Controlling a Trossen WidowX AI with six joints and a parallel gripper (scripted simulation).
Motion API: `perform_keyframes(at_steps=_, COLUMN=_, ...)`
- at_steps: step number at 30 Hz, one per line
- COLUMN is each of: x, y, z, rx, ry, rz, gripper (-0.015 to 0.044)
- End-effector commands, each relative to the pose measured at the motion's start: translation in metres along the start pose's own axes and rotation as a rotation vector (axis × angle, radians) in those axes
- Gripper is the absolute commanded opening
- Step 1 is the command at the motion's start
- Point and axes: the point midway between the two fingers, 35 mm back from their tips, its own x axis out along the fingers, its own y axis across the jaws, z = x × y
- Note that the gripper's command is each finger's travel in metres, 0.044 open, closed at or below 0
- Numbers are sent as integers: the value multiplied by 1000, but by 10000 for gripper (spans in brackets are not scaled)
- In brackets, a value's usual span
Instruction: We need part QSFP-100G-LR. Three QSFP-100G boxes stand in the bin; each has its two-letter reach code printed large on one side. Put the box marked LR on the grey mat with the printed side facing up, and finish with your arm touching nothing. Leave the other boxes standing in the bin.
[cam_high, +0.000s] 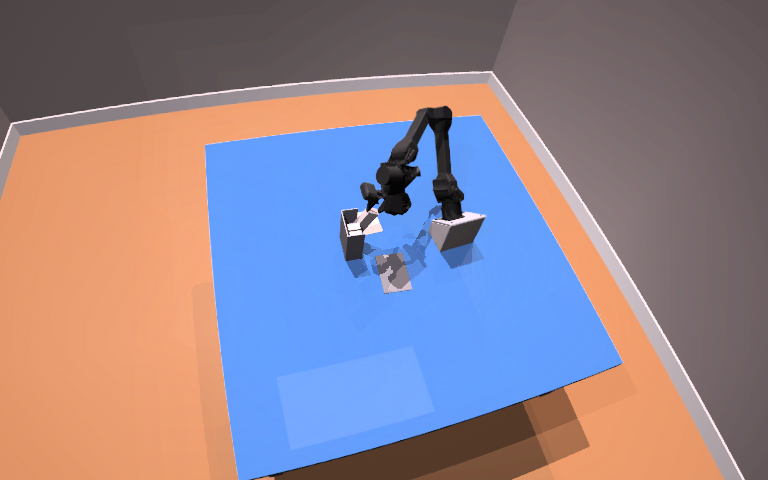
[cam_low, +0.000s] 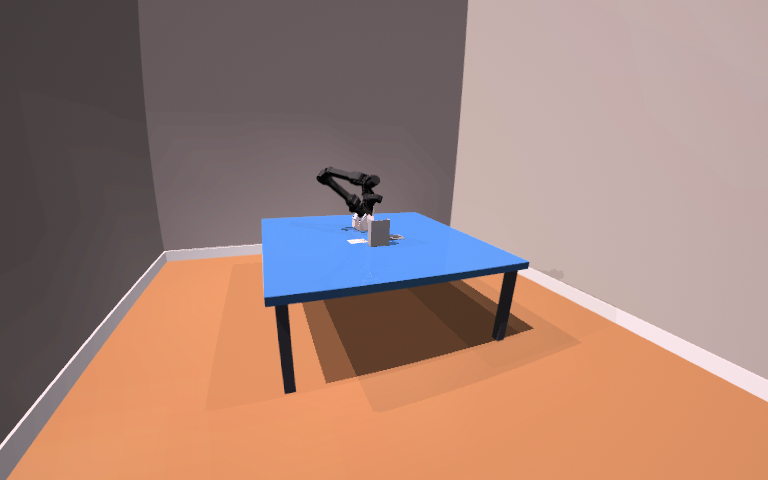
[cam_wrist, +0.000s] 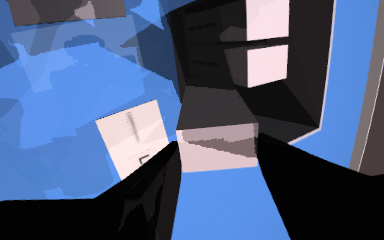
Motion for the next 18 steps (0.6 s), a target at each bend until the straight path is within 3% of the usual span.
perform_keyframes(at_steps=1, x=-4, y=3, z=1, rx=4, ry=1, rz=-5, gripper=158)
perform_keyframes(at_steps=18, x=-18, y=27, z=2, rx=3, ry=-2, rz=-2, gripper=158)
